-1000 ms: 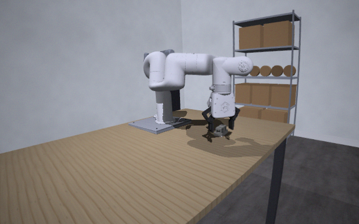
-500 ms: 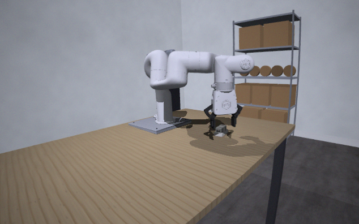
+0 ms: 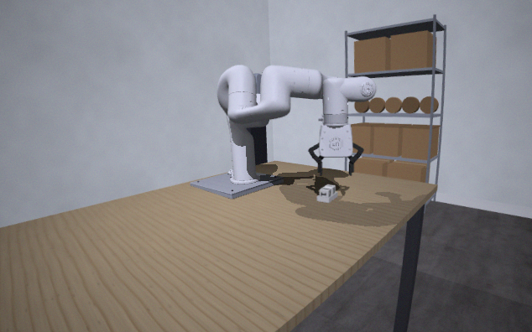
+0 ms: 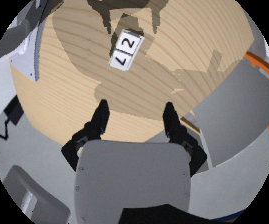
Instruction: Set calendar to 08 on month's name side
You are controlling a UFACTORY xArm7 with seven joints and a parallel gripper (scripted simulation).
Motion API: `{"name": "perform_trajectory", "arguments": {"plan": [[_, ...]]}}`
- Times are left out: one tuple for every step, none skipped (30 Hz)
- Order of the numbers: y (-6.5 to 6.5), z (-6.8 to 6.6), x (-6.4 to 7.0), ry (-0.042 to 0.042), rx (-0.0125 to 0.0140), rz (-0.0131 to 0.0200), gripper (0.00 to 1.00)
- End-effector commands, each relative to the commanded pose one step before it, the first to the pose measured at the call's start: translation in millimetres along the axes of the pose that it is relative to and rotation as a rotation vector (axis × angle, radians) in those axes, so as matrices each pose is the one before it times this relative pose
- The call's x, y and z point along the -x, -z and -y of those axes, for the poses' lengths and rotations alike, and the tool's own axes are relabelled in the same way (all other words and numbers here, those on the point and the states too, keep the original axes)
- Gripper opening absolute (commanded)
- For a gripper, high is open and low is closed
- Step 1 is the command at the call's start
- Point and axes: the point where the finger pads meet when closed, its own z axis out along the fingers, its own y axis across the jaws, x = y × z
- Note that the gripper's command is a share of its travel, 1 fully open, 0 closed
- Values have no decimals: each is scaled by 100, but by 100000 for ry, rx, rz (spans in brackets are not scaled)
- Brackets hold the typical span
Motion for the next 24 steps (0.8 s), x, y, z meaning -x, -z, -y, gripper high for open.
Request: {"name": "perform_trajectory", "arguments": {"plan": [[514, 129, -3435, -17163, 1446, 2399, 100], [10, 54, -147, -718, -47, 7, 100], [47, 349, -862, -4292, -308, 62, 100], [0, 0, 0, 0, 0, 0, 100], [0, 0, 0, 0, 0, 0, 100], [29, 382, -754, -3939, -319, 94, 100], [14, 390, -643, -3534, -312, 118, 100], [4, 376, -533, -3089, -290, 132, 100], [-3, 342, -429, -2616, -256, 133, 100], [-7, 294, -333, -2129, -215, 124, 100], [-8, 236, -247, -1647, -170, 105, 100], [-7, 175, -172, -1188, -124, 81, 100], [-5, 116, -109, -772, -81, 55, 100], [-3, 64, -59, -424, -45, 31, 100], [-1, 25, -23, -166, -18, 12, 100], [0, 4, -3, -25, -3, 2, 100], [0, 0, 0, 0, 0, 0, 49], [0, 0, 0, 0, 0, 0, 49], [0, 0, 0, 0, 0, 0, 49], [0, 0, 0, 0, 0, 0, 49], [0, 0, 0, 0, 0, 0, 49], [0, 0, 0, 0, 0, 0, 49], [0, 0, 0, 0, 0, 0, 49], [0, 0, 0, 0, 0, 0, 49]]}}
